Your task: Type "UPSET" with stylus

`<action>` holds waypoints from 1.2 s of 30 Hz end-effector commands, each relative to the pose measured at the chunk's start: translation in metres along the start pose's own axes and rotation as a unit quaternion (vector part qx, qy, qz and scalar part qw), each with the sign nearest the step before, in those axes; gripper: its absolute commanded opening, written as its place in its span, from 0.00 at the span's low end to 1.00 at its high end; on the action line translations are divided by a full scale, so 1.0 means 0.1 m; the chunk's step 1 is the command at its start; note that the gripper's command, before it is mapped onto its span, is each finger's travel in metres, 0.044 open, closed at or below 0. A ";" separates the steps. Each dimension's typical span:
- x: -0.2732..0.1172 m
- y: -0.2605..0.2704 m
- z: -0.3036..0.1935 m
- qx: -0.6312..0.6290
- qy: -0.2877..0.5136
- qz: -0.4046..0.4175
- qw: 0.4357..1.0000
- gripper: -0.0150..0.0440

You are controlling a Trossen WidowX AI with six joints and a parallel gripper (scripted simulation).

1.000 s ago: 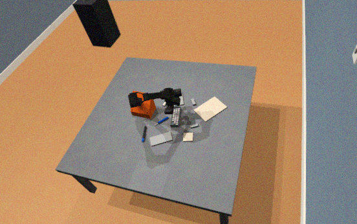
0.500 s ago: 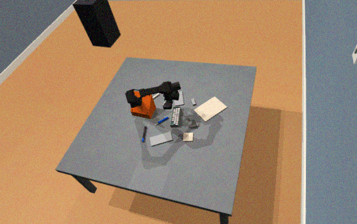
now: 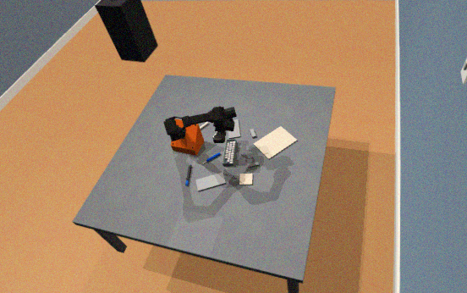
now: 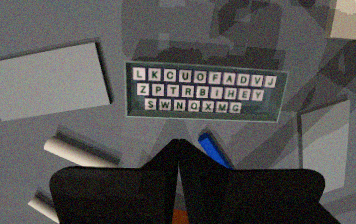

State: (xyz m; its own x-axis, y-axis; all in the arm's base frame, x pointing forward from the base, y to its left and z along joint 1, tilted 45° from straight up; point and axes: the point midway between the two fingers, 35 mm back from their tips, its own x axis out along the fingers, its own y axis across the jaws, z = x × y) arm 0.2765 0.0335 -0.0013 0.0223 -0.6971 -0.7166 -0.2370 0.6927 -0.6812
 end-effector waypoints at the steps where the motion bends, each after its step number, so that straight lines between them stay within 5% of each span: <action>1: 0.00 0.00 0.00 0.000 0.000 0.000 1.000 0.25; 7: 0.17 -0.20 -0.25 -0.091 0.077 -0.040 0.992 0.51; 13: 0.35 -0.66 -0.72 -0.304 0.243 -0.081 0.918 0.51; 36: 0.47 -0.67 -0.73 -0.310 0.248 -0.082 0.914 0.51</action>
State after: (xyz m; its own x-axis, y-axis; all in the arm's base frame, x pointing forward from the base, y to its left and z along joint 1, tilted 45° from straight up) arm 0.2237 -0.0573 0.0241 -0.3007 -0.8838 -0.3584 -0.7707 0.4465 -0.4546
